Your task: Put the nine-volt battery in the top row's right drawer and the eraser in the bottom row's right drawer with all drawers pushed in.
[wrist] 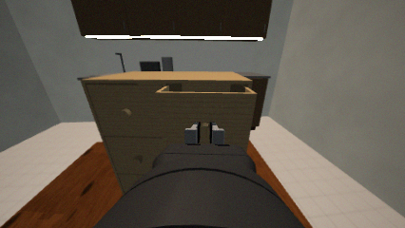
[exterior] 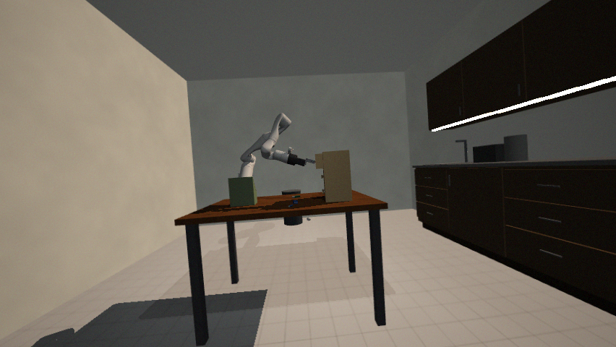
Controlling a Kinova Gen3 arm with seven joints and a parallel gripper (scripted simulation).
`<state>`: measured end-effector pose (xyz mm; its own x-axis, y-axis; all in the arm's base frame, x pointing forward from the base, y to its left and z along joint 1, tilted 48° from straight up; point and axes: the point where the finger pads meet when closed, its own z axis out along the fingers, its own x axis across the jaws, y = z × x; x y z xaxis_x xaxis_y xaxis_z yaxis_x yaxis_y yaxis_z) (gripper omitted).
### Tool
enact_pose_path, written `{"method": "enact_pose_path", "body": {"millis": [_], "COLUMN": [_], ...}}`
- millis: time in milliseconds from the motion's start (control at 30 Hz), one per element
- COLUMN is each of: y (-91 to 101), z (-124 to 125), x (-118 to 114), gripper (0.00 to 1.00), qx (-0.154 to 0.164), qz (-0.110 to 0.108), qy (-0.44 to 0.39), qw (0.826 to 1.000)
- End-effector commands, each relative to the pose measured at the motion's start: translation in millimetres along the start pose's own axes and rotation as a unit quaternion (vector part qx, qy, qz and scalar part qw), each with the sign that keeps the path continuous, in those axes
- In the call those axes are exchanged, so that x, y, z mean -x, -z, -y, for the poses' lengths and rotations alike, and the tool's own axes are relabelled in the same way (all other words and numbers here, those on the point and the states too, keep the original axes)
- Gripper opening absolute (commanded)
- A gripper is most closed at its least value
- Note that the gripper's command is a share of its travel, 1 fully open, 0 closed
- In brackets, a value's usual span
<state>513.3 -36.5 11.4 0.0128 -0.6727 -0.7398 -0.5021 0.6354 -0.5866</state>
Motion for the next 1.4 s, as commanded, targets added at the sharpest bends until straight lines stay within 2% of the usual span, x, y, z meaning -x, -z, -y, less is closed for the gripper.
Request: {"method": "enact_pose_path", "body": {"millis": [0,467,1367], "y": [2.6,13.6,16.1], "z": [0,-4,-5], "x": [-2,-2,-2], "gripper": [0.37,0.37,0.37], "qx": [-0.001,-0.001,-0.001], "qz": [-0.002,-0.002,-0.002], "qy": [-0.001,-0.001,-0.001], "qw": [1.0,1.0,1.0]}}
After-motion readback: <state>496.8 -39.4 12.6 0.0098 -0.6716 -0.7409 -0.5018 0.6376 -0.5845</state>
